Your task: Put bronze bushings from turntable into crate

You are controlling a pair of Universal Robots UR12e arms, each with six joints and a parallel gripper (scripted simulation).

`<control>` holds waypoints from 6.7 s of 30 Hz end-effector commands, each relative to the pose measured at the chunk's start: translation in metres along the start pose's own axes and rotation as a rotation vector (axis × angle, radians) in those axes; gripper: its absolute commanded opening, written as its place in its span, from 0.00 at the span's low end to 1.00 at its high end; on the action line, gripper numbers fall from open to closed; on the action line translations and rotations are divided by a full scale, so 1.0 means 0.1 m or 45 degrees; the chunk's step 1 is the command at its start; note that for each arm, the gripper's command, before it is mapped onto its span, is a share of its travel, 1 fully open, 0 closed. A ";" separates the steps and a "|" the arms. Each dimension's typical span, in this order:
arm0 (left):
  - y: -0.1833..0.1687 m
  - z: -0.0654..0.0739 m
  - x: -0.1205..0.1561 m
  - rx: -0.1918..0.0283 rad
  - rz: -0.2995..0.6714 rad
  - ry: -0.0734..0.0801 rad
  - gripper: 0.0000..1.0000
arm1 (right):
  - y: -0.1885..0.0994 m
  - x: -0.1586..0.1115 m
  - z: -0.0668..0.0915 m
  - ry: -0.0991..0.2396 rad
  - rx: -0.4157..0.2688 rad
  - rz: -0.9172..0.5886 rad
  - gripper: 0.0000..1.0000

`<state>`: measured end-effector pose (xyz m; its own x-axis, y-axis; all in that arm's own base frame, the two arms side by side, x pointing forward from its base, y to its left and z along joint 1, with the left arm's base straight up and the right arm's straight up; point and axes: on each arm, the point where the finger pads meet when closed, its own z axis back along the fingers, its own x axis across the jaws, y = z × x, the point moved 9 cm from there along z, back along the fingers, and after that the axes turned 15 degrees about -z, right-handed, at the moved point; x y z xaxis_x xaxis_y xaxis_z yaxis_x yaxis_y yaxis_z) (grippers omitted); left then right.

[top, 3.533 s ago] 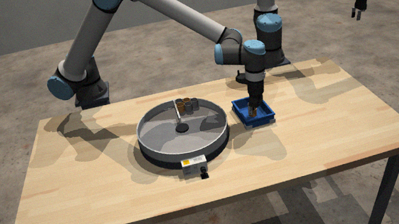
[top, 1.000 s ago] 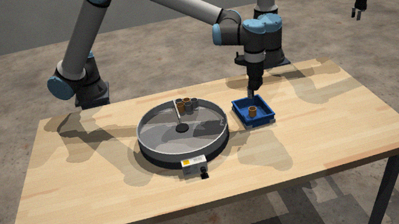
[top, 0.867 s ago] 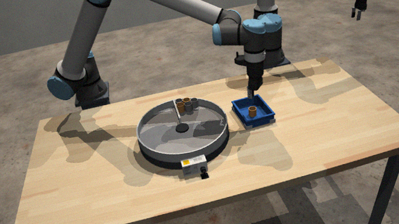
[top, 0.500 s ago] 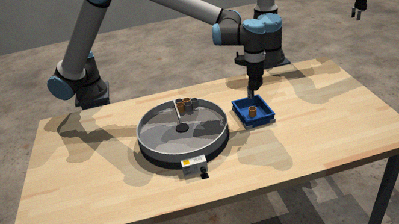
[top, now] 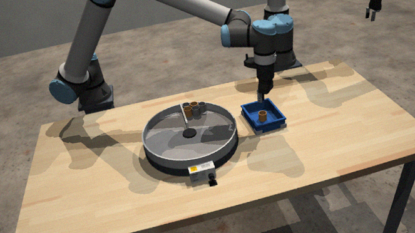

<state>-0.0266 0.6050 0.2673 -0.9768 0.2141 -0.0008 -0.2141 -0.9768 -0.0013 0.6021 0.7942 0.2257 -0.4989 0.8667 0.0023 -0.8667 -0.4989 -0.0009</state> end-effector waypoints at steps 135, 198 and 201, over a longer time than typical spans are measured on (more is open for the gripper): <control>0.02 0.00 0.01 0.001 0.001 -0.001 1.00 | 2.49 -2.30 -0.01 0.001 0.003 0.999 0.36; 0.02 0.00 0.01 0.001 0.001 -0.001 1.00 | 2.47 -2.30 -0.21 0.001 -0.002 1.000 0.36; 0.02 0.00 0.01 0.001 0.001 -0.001 1.00 | 2.46 -2.30 -0.20 0.000 -0.004 1.000 0.36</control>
<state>-0.0266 0.6050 0.2673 -0.9768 0.2141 -0.0008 -0.2141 -0.9768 -0.0013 0.5021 0.4696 0.1996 -0.9654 0.2607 0.0022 -0.2607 -0.9654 0.0062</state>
